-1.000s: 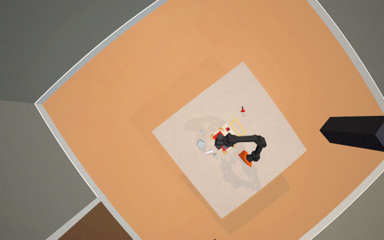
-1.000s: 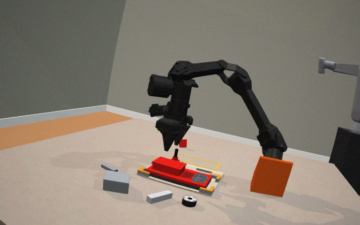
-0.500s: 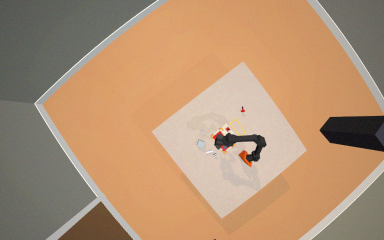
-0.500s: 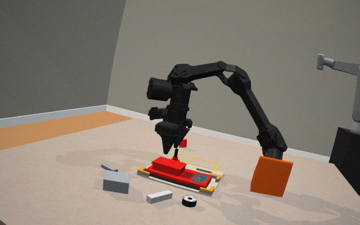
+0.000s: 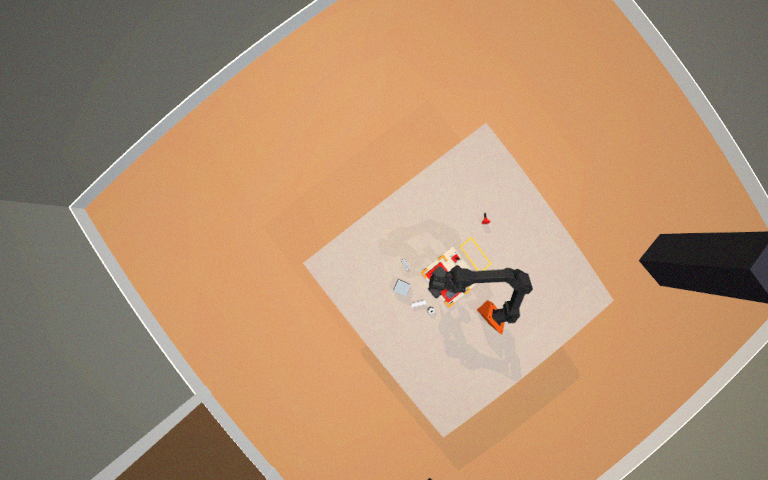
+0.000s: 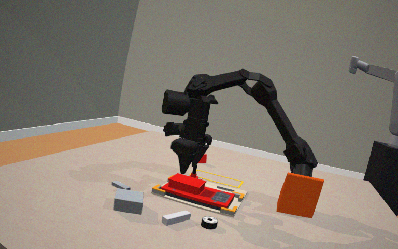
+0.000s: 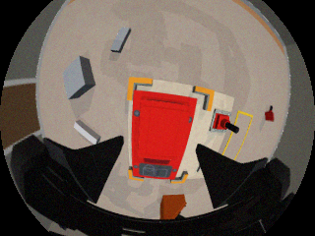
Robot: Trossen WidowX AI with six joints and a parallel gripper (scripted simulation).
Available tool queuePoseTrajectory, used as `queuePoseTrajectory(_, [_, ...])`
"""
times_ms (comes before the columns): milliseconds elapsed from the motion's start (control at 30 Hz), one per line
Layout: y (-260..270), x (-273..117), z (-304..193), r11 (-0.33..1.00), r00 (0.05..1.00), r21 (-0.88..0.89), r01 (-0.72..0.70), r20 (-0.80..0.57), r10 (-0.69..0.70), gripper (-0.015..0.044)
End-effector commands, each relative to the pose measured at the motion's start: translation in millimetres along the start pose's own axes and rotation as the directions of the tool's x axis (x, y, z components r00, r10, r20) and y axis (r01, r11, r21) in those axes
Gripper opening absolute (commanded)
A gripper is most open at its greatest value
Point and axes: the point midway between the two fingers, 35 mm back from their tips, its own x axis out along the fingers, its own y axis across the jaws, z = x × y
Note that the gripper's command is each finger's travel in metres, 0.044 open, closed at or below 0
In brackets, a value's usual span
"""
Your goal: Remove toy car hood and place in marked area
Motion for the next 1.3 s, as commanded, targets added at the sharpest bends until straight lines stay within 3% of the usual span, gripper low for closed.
queuePoseTrajectory(0, [-1.0, 4.5, -1.7, 1.000, 1.000, -0.007, 0.007, -0.002, -0.007, 0.0440])
queuePoseTrajectory(1267, [-3.2, 28.6, -2.9, 1.000, 1.000, -0.006, 0.009, -0.002, -0.009, 0.0440])
